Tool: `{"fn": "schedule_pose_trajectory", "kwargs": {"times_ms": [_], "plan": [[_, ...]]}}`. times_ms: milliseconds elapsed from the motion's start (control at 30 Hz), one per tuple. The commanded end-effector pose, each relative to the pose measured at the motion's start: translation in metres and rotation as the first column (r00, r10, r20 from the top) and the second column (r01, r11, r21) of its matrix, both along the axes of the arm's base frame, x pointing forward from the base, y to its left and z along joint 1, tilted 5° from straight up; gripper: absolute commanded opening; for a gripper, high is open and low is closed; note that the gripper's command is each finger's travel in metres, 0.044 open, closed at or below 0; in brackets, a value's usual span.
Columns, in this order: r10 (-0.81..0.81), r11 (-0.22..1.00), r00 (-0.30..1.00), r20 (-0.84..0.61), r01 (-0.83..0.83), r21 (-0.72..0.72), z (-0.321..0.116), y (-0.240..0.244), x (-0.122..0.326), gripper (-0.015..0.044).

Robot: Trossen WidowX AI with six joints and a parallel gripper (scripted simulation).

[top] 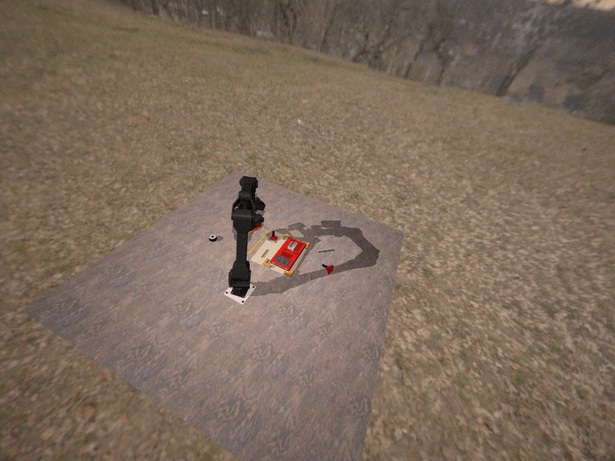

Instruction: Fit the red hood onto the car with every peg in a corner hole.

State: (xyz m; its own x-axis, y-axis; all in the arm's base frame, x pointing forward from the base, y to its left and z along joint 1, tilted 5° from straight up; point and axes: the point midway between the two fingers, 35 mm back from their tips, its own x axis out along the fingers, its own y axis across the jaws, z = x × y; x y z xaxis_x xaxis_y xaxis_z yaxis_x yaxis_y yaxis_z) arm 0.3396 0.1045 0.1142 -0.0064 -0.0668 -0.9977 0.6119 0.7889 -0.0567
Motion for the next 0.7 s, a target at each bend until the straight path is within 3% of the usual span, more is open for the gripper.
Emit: {"fn": "schedule_pose_trajectory", "kwargs": {"times_ms": [0,667], "plan": [[0.031,1.000,0.999,-0.004,-0.031,0.000,-0.001,0.000,-0.001,0.0000],[0.442,0.897,0.897,-0.029,-0.441,0.010,0.002,-0.004,-0.012,0.0000]]}}
